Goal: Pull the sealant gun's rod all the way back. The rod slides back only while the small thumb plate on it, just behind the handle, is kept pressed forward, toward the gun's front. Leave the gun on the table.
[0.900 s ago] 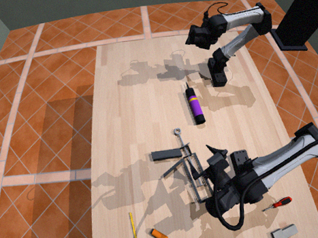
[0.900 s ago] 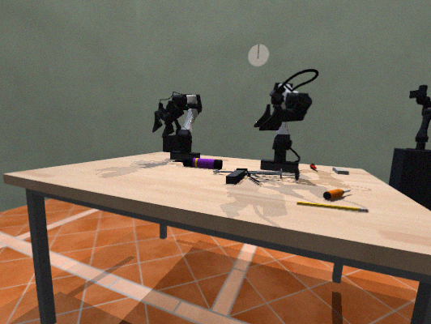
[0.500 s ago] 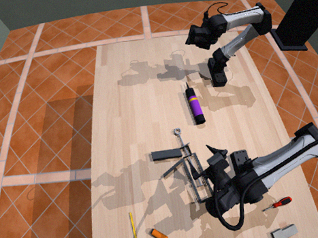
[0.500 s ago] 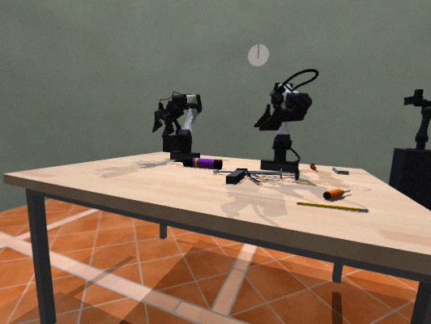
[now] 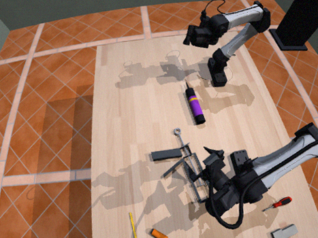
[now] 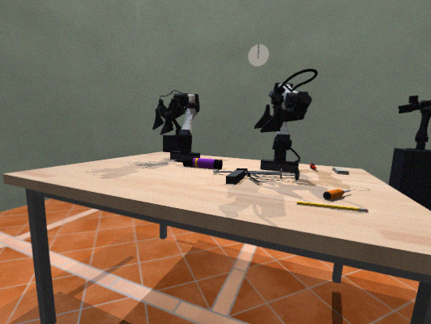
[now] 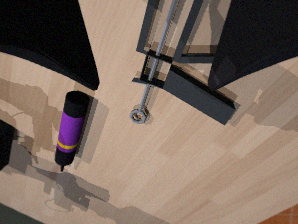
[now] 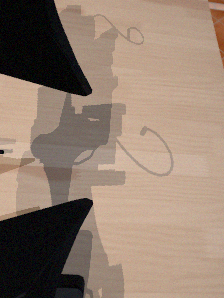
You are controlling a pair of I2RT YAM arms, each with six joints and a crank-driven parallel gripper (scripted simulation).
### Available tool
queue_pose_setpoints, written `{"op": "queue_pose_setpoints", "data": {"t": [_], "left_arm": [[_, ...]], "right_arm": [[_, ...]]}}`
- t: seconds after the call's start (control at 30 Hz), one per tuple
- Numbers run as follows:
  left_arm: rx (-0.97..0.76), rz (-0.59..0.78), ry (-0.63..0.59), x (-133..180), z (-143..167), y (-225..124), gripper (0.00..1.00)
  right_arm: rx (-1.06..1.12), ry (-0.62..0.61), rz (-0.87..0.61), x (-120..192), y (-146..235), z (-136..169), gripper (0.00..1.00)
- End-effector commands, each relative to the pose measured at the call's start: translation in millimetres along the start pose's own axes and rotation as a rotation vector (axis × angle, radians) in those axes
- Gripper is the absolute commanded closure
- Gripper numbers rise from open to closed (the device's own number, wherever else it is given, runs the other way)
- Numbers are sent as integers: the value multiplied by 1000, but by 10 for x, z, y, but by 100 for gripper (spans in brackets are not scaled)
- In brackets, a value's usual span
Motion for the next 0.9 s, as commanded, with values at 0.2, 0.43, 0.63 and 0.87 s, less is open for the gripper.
{"op": "queue_pose_setpoints", "data": {"t": [0.2,0.43,0.63,0.87], "left_arm": [[37,-319,166,-159,295,-42,0],[60,-418,299,-365,558,-209,0],[85,-486,386,-563,767,-337,0],[92,-570,446,-738,924,-448,0]], "right_arm": [[143,-42,-309,256,545,-143,0],[244,-50,-492,401,799,-182,0],[317,-70,-667,547,1063,-294,0],[427,-97,-872,683,1345,-366,0]]}}
Point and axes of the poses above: on each arm, the point where the finger pads meet when closed, its own x axis back along the fingers, its own y axis across the jaws, z = x × y, the point moved 6 cm from there along x, back along the fingers, and after that the axes turned 3 degrees about -x, right-handed, at the moved point
